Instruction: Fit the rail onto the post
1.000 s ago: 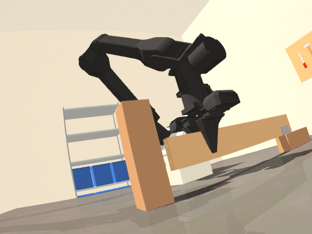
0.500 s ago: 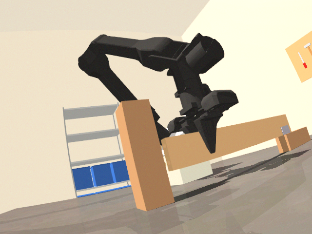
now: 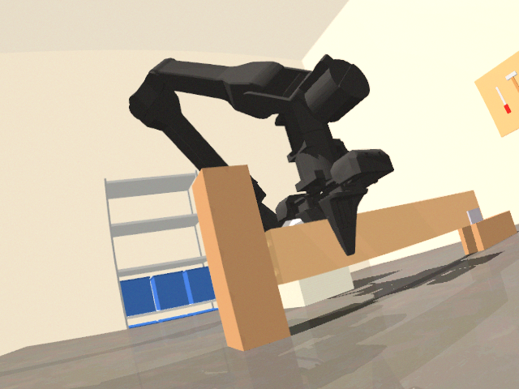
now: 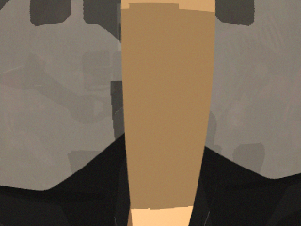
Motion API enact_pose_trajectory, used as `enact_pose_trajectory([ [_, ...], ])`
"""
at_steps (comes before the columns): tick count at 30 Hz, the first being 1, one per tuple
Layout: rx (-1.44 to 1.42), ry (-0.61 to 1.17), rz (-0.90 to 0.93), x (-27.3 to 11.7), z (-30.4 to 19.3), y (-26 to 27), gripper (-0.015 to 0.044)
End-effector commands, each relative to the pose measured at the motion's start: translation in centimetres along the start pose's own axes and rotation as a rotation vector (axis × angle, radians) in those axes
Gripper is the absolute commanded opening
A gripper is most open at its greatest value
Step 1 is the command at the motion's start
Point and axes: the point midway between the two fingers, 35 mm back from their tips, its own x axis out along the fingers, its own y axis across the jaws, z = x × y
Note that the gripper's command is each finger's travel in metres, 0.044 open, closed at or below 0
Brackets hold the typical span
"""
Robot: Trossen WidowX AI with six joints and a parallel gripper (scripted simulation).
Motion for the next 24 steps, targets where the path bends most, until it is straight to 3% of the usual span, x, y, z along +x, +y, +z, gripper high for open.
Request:
enact_pose_trajectory([
  [1,-0.005,-0.002,-0.004,-0.13,-0.16,-0.15,0.0000],
  [24,-0.005,-0.002,-0.004,-0.07,-0.88,-0.26,0.0000],
])
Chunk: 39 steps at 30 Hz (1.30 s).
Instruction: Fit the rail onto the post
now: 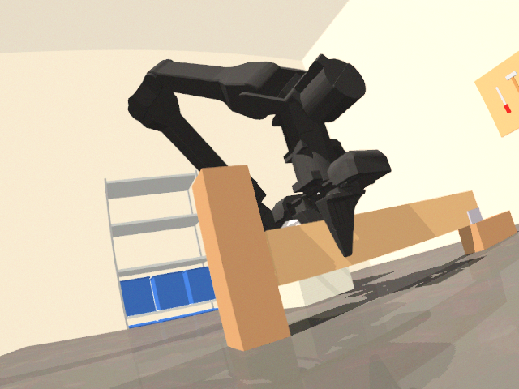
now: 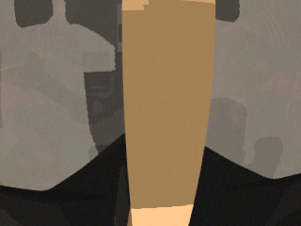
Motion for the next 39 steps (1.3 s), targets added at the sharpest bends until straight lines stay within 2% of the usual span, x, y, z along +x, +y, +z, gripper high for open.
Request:
enact_pose_trajectory([
  [1,-0.002,0.004,-0.004,-0.11,-0.41,-0.25,0.0000],
  [39,-0.002,0.003,-0.004,-0.10,0.30,-0.29,0.0000],
])
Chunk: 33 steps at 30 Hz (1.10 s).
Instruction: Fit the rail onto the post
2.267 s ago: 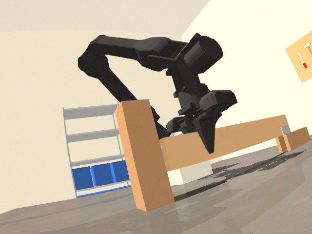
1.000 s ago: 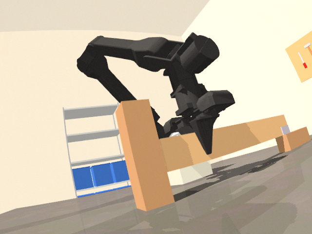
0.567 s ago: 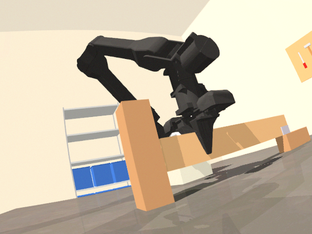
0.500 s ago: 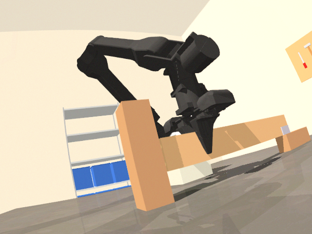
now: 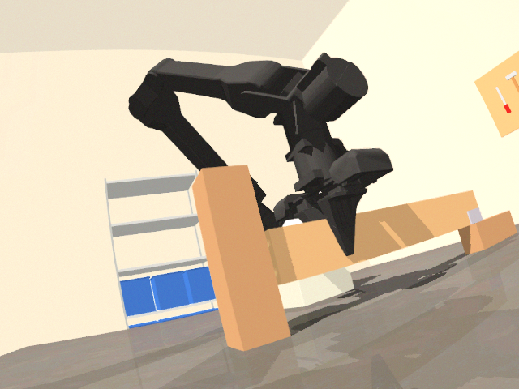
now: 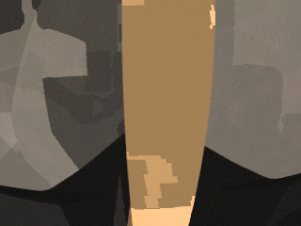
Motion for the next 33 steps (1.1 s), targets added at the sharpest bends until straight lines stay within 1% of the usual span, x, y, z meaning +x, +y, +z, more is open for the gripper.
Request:
enact_pose_trajectory([
  [1,0.004,0.002,-0.007,-0.08,0.09,-0.15,0.0000],
  [33,0.004,0.003,-0.007,-0.08,-0.46,0.04,0.0000],
])
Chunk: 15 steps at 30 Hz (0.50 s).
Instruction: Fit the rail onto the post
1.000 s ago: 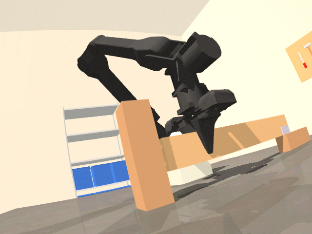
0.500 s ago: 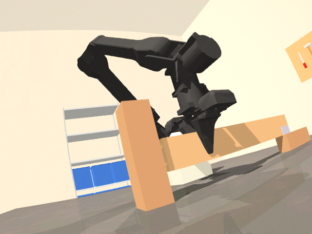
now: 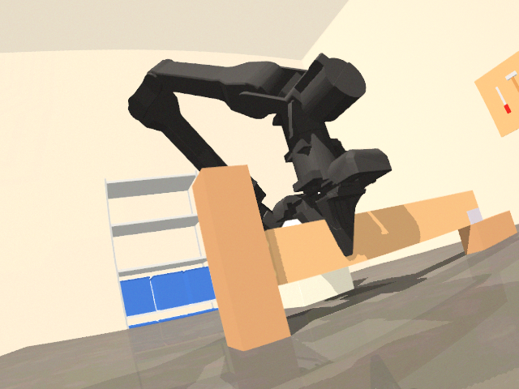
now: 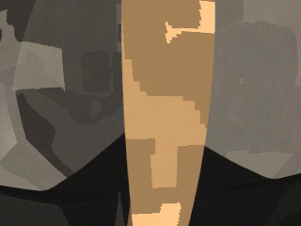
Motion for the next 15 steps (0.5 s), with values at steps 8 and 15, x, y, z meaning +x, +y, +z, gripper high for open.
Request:
enact_pose_trajectory([
  [8,-0.004,0.003,-0.001,-0.05,-0.47,0.10,0.0000],
  [15,-0.004,0.003,-0.001,-0.04,-0.47,0.12,0.0000],
])
